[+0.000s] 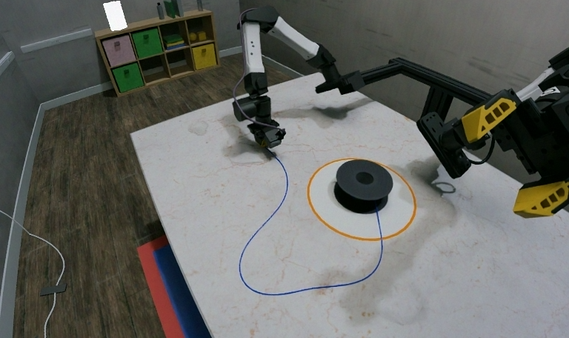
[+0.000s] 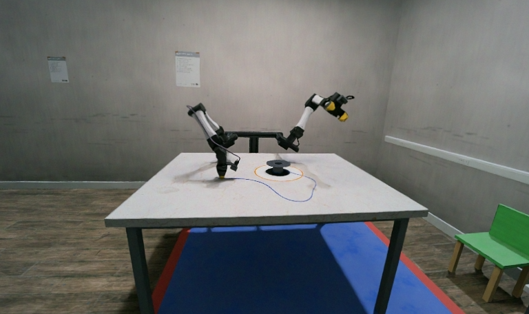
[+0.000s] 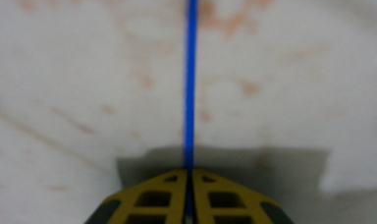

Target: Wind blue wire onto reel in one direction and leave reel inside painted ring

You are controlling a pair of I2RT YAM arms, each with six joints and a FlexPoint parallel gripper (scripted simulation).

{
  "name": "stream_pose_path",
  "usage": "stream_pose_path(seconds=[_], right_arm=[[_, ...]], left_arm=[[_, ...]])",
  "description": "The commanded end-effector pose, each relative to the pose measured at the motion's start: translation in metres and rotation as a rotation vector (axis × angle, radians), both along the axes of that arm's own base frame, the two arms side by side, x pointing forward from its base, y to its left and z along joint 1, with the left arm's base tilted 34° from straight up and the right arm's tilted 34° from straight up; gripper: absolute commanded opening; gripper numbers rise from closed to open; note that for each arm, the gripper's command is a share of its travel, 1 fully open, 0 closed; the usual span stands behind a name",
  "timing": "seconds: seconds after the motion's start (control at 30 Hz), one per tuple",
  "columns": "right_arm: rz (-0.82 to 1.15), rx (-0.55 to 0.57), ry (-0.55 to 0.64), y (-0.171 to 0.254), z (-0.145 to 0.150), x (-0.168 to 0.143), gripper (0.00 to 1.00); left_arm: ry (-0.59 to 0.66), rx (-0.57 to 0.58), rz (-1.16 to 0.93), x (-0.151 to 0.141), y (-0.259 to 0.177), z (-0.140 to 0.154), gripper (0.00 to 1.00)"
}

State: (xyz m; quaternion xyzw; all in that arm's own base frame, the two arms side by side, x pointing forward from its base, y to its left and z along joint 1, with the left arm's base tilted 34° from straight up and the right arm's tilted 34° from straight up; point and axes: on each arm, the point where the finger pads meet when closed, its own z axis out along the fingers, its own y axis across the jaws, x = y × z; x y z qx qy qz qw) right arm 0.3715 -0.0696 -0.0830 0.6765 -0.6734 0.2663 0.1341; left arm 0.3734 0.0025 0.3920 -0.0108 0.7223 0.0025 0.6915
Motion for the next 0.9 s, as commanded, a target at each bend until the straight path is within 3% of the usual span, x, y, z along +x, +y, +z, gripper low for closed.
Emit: stream_pose_path(seconds=[0.0,0.3,0.87], right_arm=[[-0.004,0.006,0.032,0.008,0.009,-0.016,0.0],[-0.004,0.006,0.032,0.024,0.039,-0.005,0.0],[-0.004,0.006,0.032,0.019,0.033,0.0,0.0]], left_arm=[[-0.044,0.012,-0.019,0.002,-0.002,0.01,1.0],[-0.044,0.012,-0.019,0.002,-0.002,0.01,1.0],[-0.044,0.012,-0.019,0.002,-0.002,0.01,1.0]])
